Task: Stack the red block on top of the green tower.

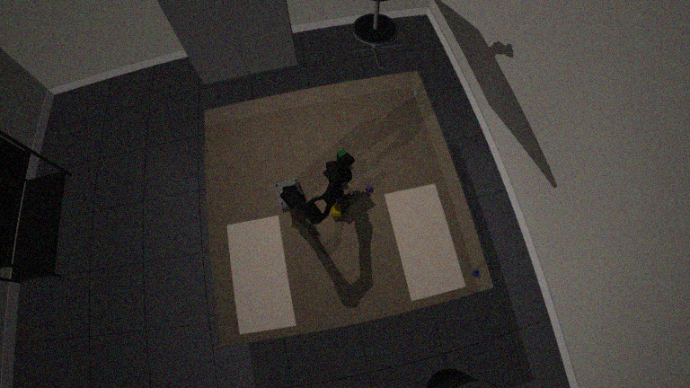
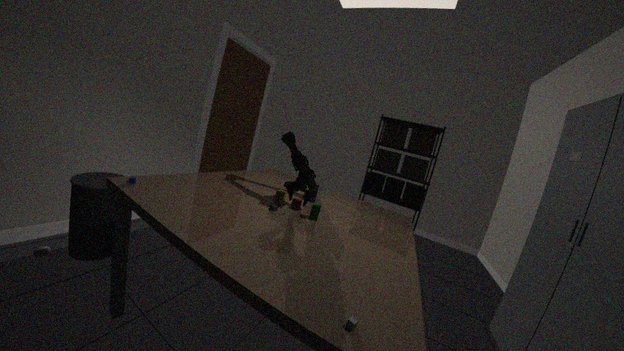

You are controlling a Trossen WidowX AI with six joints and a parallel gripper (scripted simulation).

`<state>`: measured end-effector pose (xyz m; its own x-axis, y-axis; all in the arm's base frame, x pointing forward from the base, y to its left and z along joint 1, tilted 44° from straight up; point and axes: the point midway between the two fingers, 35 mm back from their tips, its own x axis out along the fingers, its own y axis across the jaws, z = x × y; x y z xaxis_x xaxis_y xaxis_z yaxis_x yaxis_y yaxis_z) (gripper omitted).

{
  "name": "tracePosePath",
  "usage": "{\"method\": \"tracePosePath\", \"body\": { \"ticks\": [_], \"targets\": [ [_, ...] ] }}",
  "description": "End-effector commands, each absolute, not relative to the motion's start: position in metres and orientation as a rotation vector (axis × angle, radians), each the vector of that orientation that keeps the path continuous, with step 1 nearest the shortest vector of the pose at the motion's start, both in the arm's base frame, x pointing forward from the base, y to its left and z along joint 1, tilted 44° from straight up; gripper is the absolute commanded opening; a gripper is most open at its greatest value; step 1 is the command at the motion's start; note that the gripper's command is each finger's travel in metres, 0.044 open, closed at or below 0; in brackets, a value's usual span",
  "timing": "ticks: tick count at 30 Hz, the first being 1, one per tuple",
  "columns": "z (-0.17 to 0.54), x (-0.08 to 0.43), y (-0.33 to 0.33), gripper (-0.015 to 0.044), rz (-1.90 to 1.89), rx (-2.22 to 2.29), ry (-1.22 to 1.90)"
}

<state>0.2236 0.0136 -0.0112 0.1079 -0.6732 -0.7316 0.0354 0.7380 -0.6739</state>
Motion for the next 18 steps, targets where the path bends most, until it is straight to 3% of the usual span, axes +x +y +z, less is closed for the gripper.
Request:
{"method": "tracePosePath", "body": {
  "ticks": [1,18],
  "targets": [
    [-0.0158,0.2234,0.0082,0.0440,-0.565,-0.585,1.378],
    [-0.0182,0.2234,0.0056,0.0440,-0.566,-0.586,1.378]
  ]
}}
